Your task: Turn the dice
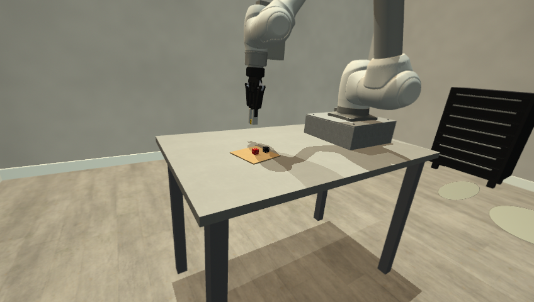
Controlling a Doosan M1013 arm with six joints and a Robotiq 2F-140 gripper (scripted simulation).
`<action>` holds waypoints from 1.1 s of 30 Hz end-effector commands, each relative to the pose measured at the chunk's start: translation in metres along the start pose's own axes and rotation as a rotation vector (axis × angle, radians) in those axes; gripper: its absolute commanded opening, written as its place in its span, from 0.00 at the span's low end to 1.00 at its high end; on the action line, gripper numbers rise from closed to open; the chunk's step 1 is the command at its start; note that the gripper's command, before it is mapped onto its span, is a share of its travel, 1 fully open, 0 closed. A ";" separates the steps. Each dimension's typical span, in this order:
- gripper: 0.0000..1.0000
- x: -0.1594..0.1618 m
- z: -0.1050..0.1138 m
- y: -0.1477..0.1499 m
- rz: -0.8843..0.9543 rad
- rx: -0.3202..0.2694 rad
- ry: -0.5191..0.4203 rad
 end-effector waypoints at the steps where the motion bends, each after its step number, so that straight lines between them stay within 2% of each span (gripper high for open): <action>1: 0.09 0.000 0.014 0.000 0.000 0.000 0.001; 12: 0.09 0.001 0.015 0.001 0.000 0.000 0.001; 13: 0.09 0.006 0.015 0.008 0.002 0.000 0.001; 15: 0.09 0.032 0.017 0.046 0.009 0.000 0.001; 16: 0.09 0.032 0.017 0.046 0.009 0.000 0.001; 17: 0.09 0.048 0.018 0.074 0.014 0.000 0.001; 20: 0.09 0.049 0.018 0.076 0.014 0.000 0.001; 21: 0.09 0.064 0.019 0.106 0.018 0.000 0.001; 22: 0.09 0.064 0.019 0.106 0.018 0.000 0.001; 23: 0.09 0.075 0.019 0.134 0.023 0.000 0.001; 25: 0.09 0.075 0.019 0.134 0.023 0.000 0.001; 26: 0.09 0.081 0.019 0.153 0.025 0.000 0.001; 28: 0.09 0.084 0.019 0.162 0.027 0.000 0.001; 33: 0.09 0.085 0.019 0.164 0.027 0.000 0.001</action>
Point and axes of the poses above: the point where the finger pads meet when closed, its own z axis back along the fingers, its own y axis across the jaws, x = y × z, the point moved 8 cm from there along z, back along the fingers, and after that the axes turned 13 degrees about -z, right-handed, at the moved point
